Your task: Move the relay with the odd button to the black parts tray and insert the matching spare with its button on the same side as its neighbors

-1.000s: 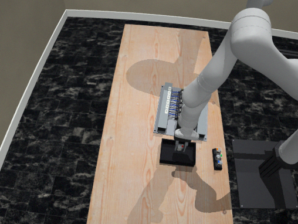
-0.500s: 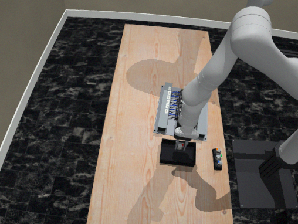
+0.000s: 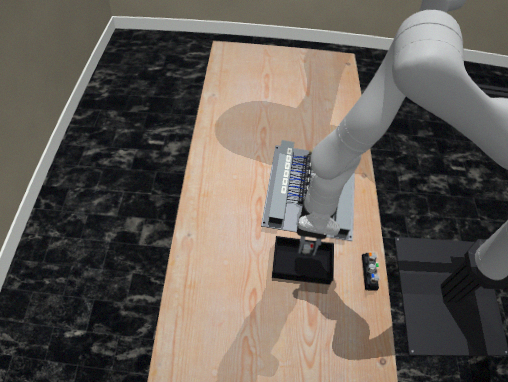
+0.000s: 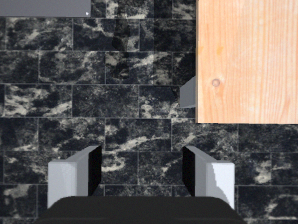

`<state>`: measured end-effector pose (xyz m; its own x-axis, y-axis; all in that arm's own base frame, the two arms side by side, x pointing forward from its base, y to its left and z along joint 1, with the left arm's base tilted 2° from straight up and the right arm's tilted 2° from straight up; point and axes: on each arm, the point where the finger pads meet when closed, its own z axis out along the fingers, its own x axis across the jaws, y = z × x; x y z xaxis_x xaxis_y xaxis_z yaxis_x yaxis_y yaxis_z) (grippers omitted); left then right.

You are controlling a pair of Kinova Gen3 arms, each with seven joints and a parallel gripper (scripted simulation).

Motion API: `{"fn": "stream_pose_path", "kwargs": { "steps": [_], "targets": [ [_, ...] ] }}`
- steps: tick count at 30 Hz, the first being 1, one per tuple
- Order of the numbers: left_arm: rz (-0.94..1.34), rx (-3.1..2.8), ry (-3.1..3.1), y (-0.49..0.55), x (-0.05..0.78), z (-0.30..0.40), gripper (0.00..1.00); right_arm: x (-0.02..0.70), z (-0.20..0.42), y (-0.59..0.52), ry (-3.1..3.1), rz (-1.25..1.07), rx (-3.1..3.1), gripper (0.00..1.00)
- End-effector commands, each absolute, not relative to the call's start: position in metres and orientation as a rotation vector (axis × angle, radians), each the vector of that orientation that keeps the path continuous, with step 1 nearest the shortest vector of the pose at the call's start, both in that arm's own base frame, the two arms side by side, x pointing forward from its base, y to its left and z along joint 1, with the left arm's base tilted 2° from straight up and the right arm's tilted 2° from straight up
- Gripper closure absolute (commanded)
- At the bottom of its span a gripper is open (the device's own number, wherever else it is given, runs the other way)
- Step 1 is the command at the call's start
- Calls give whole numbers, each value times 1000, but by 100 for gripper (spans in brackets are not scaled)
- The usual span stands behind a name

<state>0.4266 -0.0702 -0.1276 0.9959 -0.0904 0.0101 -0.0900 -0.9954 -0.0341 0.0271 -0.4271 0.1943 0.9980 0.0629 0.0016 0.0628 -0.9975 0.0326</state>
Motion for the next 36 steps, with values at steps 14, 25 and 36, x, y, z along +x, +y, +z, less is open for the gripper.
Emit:
{"fn": "stream_pose_path", "kwargs": {
  "steps": [14, 25, 36],
  "targets": [
    [-21, -3105, 141, -73, 427, -135, 100, 27, 195, -428, 98, 5, 3106, 0],
    [-21, -3105, 141, -73, 428, -168, 100, 27, 195, -428, 98, 5, 3106, 0],
    [-22, -3105, 141, -74, 428, -183, 100, 27, 195, -428, 98, 5, 3106, 0]
  ]
}}
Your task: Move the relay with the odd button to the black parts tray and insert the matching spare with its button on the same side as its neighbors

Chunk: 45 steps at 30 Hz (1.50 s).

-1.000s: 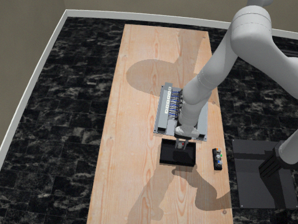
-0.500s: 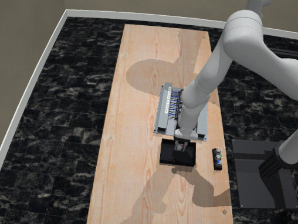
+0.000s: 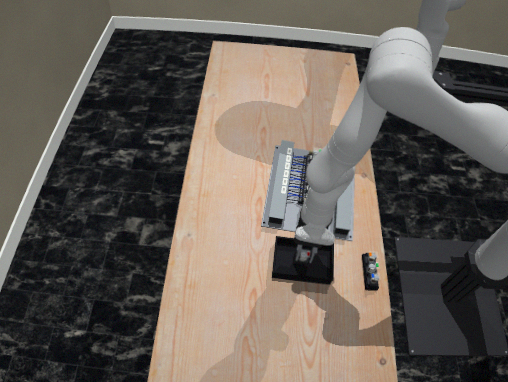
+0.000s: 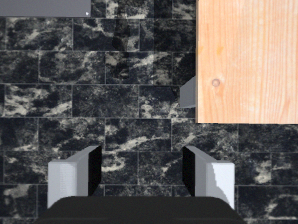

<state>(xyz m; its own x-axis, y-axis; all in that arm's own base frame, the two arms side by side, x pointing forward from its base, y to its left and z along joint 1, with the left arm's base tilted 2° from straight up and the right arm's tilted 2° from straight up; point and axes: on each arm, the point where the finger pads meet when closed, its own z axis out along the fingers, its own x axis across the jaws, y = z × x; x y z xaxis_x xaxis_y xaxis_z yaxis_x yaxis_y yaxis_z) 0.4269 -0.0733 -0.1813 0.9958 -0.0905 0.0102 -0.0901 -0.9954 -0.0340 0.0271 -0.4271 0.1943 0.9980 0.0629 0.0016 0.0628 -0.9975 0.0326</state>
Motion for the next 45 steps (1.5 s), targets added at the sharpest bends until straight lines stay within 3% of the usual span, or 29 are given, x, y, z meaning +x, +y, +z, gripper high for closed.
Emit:
{"fn": "stream_pose_path", "kwargs": {
  "steps": [1, 45],
  "targets": [
    [-22, -3105, 141, -74, 428, -184, 100, 27, 195, -428, 98, 5, 3106, 0],
    [-21, -3105, 141, -73, 428, -180, 100, 27, 195, -428, 98, 5, 3106, 0]
  ]
}}
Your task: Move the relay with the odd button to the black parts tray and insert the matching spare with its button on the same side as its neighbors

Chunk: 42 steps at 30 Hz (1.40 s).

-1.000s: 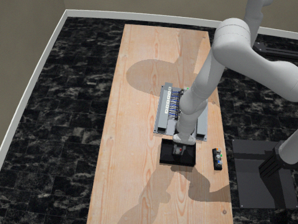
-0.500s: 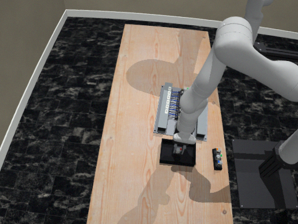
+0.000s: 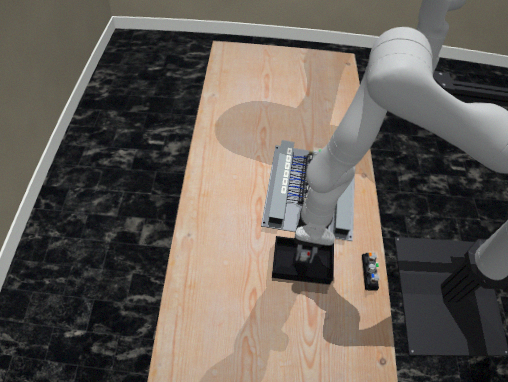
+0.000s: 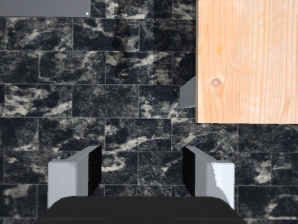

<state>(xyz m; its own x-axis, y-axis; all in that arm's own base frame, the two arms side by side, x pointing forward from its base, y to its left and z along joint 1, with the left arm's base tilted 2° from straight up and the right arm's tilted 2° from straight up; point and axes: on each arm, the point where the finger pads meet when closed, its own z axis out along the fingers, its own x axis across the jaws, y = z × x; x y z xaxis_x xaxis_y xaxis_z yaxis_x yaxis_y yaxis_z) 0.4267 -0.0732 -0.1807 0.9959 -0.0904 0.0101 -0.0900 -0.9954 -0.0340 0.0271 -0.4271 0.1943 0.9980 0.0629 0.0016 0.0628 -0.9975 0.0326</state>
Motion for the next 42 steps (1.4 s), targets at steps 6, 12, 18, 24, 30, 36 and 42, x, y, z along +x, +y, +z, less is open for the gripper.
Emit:
{"fn": "stream_pose_path", "kwargs": {
  "steps": [6, 12, 18, 24, 30, 36, 42],
  "targets": [
    [-21, -3105, 141, -73, 428, -179, 100, 27, 195, -428, 98, 5, 3106, 0],
    [-21, -3105, 141, -73, 428, -178, 100, 27, 195, -428, 98, 5, 3106, 0],
    [-21, -3105, 141, -73, 428, -179, 100, 27, 195, -428, 98, 5, 3106, 0],
    [-21, -3105, 141, -73, 428, -180, 100, 27, 195, -428, 98, 5, 3106, 0],
    [-21, -3105, 141, -73, 428, -182, 100, 27, 195, -428, 98, 5, 3106, 0],
    [-21, -3105, 141, -73, 428, -183, 100, 27, 195, -428, 98, 5, 3106, 0],
    [-21, -3105, 141, -73, 428, -184, 100, 27, 195, -428, 98, 5, 3106, 0]
  ]
}}
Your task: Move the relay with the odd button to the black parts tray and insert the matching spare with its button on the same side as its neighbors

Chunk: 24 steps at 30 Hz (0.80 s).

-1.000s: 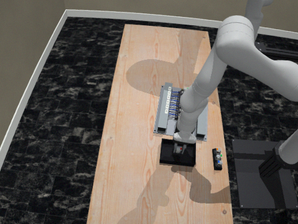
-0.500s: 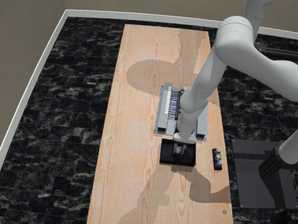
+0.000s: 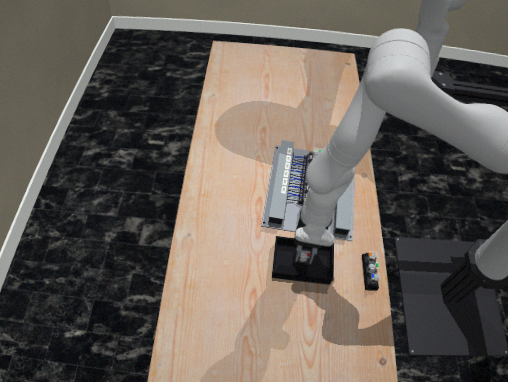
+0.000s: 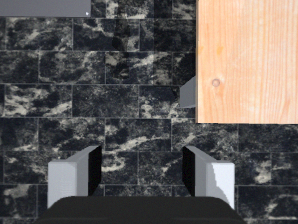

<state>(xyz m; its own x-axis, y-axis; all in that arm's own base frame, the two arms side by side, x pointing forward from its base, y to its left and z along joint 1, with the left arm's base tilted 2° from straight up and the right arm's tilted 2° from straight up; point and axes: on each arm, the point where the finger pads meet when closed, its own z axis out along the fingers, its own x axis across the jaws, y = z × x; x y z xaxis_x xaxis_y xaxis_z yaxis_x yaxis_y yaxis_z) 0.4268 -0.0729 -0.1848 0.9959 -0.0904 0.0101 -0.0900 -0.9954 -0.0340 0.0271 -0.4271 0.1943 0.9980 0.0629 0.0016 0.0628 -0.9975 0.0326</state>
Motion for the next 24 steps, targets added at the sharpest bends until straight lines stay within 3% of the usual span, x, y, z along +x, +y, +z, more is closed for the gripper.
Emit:
{"fn": "stream_pose_path", "kwargs": {
  "steps": [1, 24],
  "targets": [
    [-21, -3105, 141, -73, 428, -185, 100, 27, 195, -428, 98, 5, 3106, 0],
    [-21, -3105, 141, -73, 428, -192, 100, 27, 195, -428, 98, 5, 3106, 0]
  ]
}}
